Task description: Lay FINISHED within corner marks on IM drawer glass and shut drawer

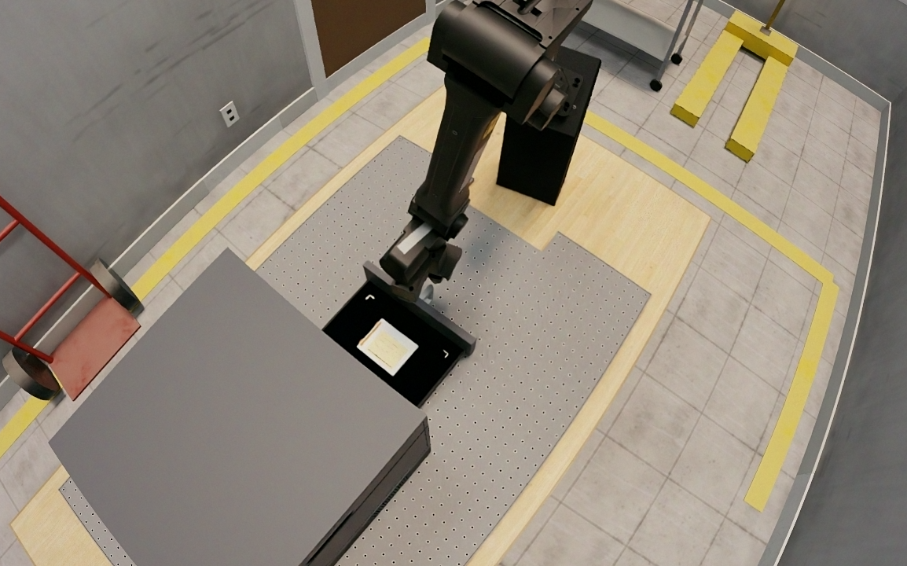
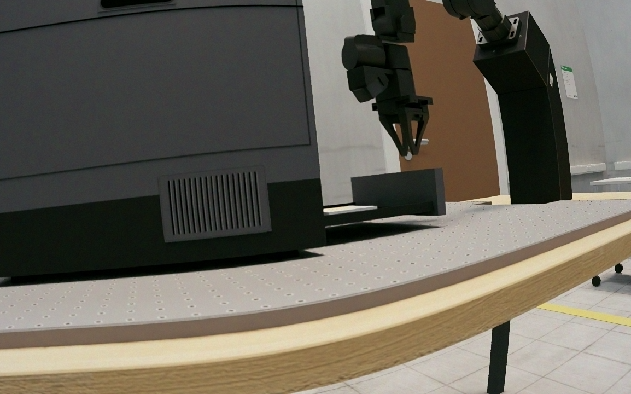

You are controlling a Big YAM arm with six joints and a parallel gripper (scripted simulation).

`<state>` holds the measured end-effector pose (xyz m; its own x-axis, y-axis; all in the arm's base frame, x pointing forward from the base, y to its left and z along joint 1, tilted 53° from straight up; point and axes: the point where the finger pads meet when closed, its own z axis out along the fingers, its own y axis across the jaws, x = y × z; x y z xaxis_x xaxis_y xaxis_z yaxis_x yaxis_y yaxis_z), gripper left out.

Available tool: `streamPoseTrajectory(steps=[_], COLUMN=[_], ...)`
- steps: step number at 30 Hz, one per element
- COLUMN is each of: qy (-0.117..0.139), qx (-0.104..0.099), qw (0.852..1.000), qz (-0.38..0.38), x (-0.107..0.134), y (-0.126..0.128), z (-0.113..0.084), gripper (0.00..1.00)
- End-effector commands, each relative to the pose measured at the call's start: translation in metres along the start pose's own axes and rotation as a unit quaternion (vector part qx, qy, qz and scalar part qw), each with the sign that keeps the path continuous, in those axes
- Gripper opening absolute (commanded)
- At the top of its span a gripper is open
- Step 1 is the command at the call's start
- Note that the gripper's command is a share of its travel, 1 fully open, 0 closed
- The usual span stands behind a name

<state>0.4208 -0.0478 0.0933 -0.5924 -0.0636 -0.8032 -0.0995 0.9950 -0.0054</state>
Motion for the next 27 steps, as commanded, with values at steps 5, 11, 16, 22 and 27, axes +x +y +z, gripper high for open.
streamPoseTrajectory(steps=[5,11,16,22,27], qy=[-0.002,-0.001,-0.001,-0.002,-0.002], qx=[-0.001,0.001,0.001,-0.002,-0.003], qw=[0.992,0.992,0.992,0.992,0.992], qz=[0.128,0.125,0.125,0.127,0.127], x=[-0.005,-0.001,-0.001,-0.003,-0.004], y=[0.002,0.000,0.000,0.003,0.004], z=[-0.002,-0.001,-0.001,0.005,0.012], gripper=[0.26,0.26,0.26,0.26,0.26])
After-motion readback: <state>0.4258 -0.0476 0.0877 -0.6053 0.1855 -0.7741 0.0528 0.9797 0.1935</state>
